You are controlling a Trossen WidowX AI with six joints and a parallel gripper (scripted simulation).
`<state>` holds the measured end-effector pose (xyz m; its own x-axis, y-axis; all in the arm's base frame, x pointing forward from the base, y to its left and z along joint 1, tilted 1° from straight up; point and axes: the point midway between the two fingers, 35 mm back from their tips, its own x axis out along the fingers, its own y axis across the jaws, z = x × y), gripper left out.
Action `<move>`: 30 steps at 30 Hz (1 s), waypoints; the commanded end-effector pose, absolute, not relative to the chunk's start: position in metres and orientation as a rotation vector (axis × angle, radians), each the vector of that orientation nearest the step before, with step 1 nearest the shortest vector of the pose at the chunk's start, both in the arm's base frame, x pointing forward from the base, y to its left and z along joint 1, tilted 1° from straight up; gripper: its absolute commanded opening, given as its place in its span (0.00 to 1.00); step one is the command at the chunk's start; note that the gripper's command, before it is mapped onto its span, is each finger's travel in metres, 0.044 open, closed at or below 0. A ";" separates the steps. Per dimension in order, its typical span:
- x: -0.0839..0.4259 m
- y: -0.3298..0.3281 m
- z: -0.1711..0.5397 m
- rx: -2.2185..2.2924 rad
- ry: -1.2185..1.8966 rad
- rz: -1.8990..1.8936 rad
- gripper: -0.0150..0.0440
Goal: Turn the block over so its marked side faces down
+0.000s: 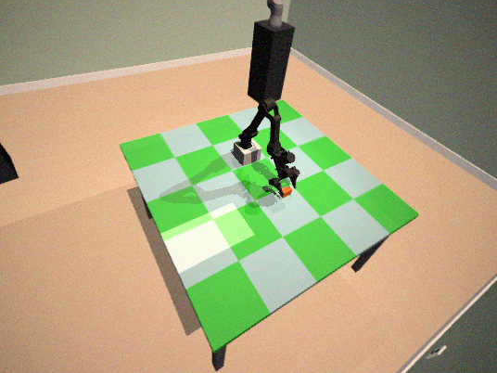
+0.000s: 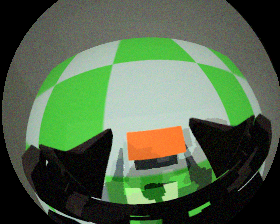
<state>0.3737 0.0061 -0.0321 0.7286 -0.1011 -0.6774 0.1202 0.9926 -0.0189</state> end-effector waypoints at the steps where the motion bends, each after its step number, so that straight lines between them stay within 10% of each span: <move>1: 0.344 0.007 0.020 0.068 0.976 -0.119 1.00; 30: 0.380 0.003 0.039 0.088 1.433 -0.105 1.00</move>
<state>0.3710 0.0051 0.0267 0.2846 -0.0468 -0.9575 0.1289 0.9916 -0.0102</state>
